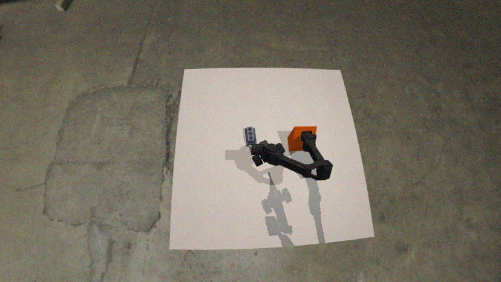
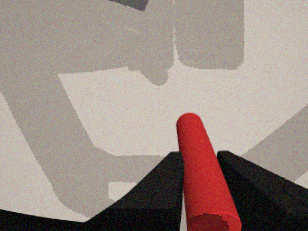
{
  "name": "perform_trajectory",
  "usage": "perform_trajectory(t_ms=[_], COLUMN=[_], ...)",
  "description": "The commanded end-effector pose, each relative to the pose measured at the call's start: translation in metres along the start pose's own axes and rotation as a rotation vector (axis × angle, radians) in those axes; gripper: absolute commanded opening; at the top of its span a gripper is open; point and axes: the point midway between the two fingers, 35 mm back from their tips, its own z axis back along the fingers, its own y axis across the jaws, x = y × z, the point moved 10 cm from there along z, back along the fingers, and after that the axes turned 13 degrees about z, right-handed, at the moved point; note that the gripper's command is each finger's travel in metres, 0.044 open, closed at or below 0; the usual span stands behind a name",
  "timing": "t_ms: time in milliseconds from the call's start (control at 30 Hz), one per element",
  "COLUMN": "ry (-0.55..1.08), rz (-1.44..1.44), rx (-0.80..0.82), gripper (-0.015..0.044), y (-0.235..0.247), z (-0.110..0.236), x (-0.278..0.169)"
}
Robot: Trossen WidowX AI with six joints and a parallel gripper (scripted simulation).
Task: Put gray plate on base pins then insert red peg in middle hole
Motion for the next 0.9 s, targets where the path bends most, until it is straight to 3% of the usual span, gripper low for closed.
perform_trajectory(t_ms=[0,133,167,867], ry=[-0.005,-0.003,0.0,-0.012], rz=[0.008,0.007,0.001,0.006], rx=[0.002,0.003,0.002,-0.003], gripper=[0.0,0.0,0.0,0.0], y=[0.001,0.0,0.0,0.005], z=[0.015,0.028,0.016,0.021], x=[0.001,0.002,0.002,0.058])
